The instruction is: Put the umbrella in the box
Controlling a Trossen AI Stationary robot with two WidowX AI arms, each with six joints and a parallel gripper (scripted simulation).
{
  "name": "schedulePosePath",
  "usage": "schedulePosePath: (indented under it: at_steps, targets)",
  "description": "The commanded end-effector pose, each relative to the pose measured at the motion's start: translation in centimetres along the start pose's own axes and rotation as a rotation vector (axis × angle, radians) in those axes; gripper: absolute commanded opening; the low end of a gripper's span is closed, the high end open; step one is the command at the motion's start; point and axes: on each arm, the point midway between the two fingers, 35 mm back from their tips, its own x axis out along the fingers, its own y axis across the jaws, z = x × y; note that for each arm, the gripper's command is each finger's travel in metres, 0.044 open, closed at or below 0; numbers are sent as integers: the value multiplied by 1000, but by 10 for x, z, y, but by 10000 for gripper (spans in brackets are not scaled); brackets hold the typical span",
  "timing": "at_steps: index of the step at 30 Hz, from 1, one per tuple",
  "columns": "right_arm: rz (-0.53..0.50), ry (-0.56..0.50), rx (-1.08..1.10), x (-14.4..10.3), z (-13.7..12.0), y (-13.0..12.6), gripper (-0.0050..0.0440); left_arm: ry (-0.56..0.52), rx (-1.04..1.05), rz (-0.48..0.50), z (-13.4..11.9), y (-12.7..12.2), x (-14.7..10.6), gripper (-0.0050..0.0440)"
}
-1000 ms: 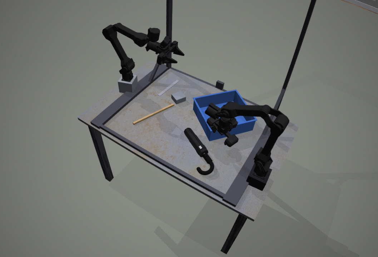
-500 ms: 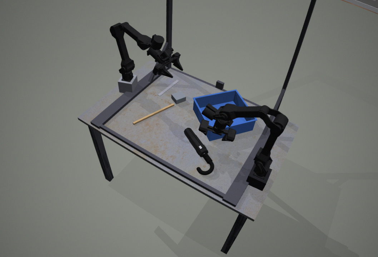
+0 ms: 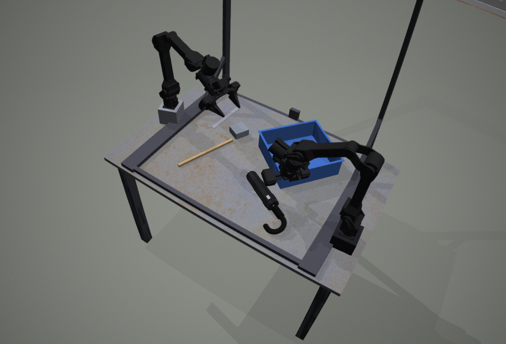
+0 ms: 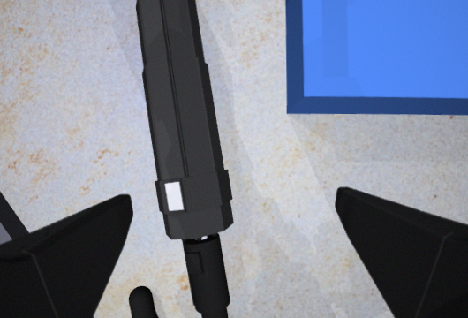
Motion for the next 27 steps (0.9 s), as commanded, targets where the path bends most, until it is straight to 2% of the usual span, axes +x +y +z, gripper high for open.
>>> schedulePosePath:
  at_steps: [1, 13, 27]
  targets:
    - [-12, -5, 5, 1, 10, -8, 400, -20, -163, 57, 12, 10, -4, 440]
    - [-13, 11, 7, 4, 6, -9, 400, -30, -591, 123, 22, 24, 1, 440]
    - [-16, 4, 9, 1, 7, -9, 400, -30, -628, 129, 21, 24, 1, 440]
